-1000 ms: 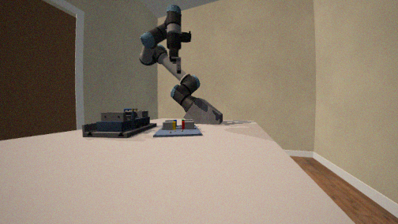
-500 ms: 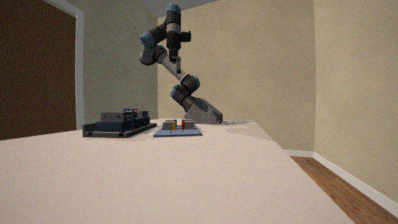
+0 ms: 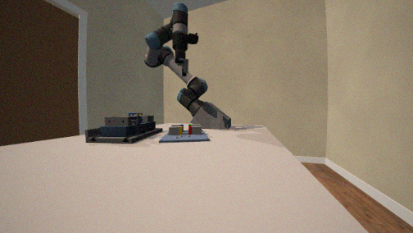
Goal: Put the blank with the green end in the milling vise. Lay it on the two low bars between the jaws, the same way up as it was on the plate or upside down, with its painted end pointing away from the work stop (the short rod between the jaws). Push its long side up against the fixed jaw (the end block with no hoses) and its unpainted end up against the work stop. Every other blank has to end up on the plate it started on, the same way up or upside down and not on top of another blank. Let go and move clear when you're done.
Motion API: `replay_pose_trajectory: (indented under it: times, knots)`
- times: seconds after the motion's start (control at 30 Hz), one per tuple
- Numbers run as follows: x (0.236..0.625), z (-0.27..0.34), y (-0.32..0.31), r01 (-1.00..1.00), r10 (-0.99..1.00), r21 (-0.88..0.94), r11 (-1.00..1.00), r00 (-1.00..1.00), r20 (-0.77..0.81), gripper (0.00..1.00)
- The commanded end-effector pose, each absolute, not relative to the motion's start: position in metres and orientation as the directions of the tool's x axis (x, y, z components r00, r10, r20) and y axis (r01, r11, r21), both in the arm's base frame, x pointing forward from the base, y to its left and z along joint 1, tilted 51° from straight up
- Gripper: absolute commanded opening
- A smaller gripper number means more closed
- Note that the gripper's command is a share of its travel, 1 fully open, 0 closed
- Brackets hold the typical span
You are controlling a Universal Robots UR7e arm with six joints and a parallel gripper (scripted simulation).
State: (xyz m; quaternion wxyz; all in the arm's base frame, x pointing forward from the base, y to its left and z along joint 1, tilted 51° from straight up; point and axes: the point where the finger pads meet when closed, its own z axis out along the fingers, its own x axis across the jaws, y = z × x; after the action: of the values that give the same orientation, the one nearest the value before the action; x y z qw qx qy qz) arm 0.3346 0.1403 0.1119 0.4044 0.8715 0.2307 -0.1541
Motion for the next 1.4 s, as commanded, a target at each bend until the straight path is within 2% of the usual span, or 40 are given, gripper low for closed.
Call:
replay_pose_trajectory:
  times: [0.0, 0.23, 0.4, 1.37]
  knots:
    - [0.3354, 0.1120, 0.1405, 0.566, 0.308, 0.609, -0.556, 0.820, -0.482, 1.00]
    - [0.3354, 0.1120, 0.1405, 0.566, 0.308, 0.609, -0.556, 0.820, -0.482, 1.00]
    - [0.3336, 0.1119, 0.1408, 0.364, 0.173, 0.703, -0.611, 0.928, -0.330, 1.00]
    - [0.3337, 0.1119, 0.1407, 0.367, 0.175, 0.701, -0.611, 0.927, -0.332, 1.00]
